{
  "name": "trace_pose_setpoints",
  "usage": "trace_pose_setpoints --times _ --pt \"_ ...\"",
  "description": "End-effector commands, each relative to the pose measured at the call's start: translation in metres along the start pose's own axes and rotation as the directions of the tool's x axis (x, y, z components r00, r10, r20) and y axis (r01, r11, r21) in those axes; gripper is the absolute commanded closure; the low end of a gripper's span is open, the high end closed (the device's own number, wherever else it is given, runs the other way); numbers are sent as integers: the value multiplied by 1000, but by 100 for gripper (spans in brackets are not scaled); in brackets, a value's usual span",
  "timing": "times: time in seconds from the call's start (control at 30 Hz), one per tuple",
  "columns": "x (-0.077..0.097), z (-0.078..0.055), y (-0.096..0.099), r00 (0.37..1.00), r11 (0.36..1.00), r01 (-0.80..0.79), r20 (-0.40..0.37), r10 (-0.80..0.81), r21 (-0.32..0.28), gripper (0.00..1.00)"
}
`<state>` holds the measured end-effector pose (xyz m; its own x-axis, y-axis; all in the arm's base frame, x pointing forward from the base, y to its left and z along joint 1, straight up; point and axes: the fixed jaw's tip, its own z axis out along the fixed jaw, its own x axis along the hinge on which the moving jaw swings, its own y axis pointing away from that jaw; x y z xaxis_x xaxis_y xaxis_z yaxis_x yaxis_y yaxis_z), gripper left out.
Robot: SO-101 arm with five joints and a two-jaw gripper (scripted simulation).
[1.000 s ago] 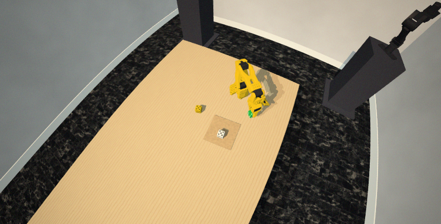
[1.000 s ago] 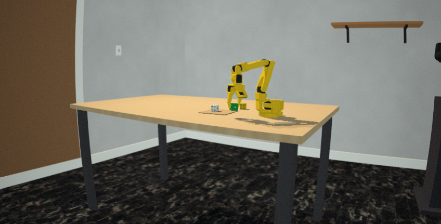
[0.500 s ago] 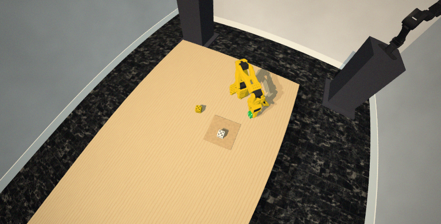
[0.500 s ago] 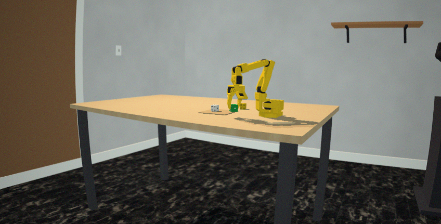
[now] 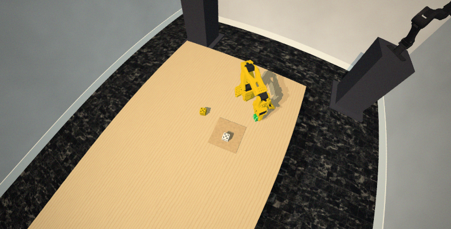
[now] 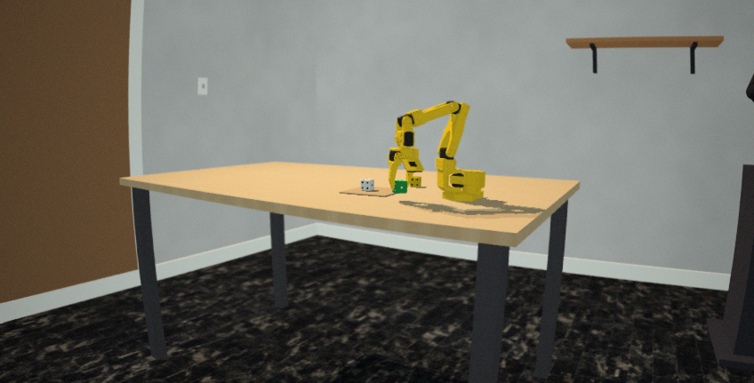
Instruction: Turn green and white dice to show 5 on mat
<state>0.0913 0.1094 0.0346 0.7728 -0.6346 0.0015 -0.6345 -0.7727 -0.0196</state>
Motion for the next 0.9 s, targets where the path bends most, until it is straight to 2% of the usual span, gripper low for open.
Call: trace_pose_setpoints --times 0.0,0.87 --pt "-1 0 -3 1000 1000 -3 2 3 22 100" --pt "-1 7 -3 1000 1000 -3 2 3 22 100"
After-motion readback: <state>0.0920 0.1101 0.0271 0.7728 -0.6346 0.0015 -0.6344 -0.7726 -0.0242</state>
